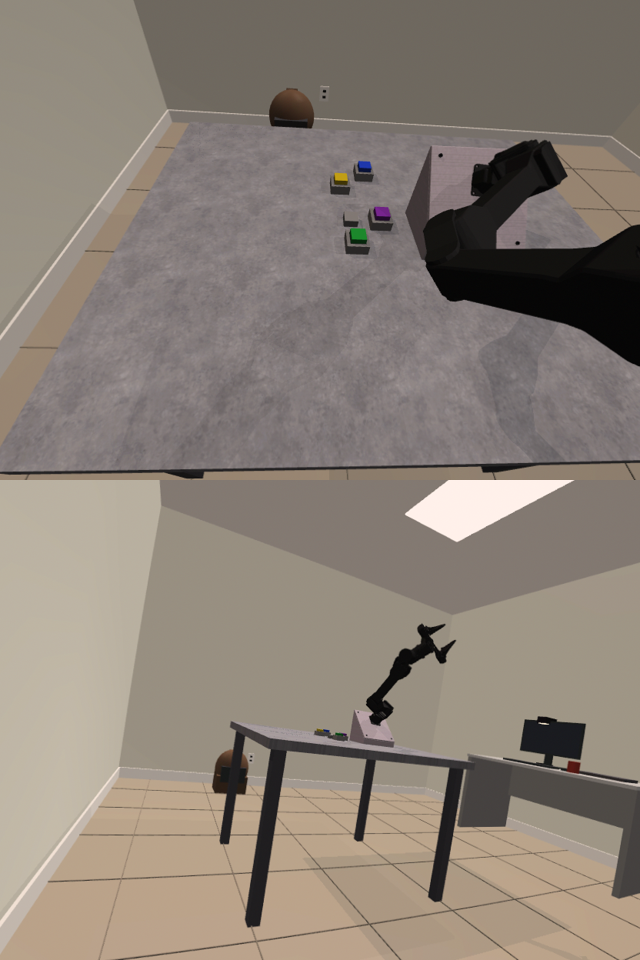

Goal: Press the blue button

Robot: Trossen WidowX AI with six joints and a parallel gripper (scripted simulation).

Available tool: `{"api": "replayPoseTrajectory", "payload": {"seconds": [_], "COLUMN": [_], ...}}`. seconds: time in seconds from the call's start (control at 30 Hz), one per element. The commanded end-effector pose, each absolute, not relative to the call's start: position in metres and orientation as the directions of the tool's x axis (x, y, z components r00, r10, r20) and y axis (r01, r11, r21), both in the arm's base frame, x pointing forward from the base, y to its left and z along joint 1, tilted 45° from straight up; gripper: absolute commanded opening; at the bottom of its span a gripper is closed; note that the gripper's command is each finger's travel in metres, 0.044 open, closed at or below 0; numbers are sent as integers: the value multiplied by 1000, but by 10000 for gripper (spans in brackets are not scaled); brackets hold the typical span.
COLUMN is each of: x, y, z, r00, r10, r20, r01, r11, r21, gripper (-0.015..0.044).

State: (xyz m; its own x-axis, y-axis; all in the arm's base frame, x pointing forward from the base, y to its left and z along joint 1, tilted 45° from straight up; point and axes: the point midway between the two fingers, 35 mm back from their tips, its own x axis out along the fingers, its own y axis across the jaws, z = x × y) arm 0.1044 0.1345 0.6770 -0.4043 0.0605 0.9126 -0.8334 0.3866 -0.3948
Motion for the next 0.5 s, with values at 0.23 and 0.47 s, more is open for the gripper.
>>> {"api": "replayPoseTrajectory", "payload": {"seconds": [0.23,0.47], "x": [10,-64], "y": [54,-44], "z": [683,668], "r00": [-531,-578], "r10": [-235,-492], "r20": [814,651], "r01": [-838,-795], "r11": [285,159], "r21": [-465,-586], "gripper": [400,400]}}
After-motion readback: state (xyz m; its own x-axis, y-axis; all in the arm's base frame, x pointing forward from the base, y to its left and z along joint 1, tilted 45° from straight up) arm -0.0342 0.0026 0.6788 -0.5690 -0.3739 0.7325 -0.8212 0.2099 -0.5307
